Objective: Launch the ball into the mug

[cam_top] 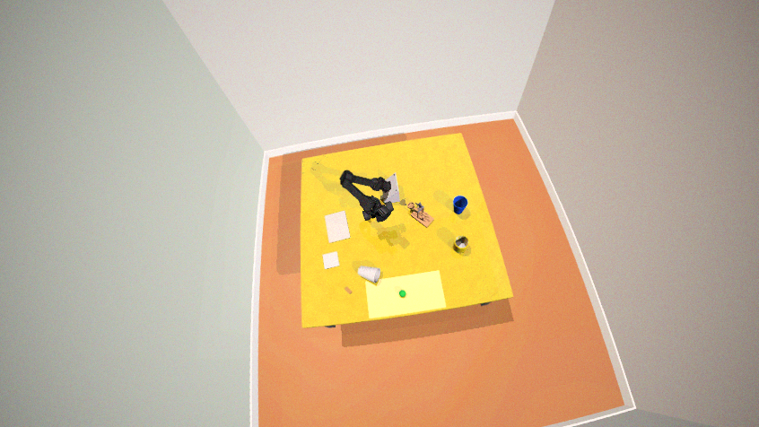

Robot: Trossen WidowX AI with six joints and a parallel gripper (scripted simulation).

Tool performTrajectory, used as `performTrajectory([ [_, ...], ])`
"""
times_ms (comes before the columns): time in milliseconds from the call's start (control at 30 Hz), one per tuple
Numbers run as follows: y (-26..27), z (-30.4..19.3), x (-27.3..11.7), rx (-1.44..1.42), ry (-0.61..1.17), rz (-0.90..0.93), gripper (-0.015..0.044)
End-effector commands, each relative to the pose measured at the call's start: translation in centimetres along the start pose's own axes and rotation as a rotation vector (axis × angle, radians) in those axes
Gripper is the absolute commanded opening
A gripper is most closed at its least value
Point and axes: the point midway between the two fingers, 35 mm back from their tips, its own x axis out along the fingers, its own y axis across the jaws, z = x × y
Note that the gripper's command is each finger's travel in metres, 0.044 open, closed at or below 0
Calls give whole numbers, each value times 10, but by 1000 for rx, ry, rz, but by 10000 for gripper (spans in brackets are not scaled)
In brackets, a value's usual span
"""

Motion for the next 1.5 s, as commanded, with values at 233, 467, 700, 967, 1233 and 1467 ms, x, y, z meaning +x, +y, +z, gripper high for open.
performTrajectory([
  [233,61,11,0,-161,33,-6,0],
  [467,97,11,4,-236,72,-17,0],
  [700,132,8,11,-305,124,-29,0],
  [967,171,-2,21,-376,185,-51,0],
  [1233,207,-18,36,-439,250,-85,0],
  [1467,229,-33,47,-477,294,-114,0],
])
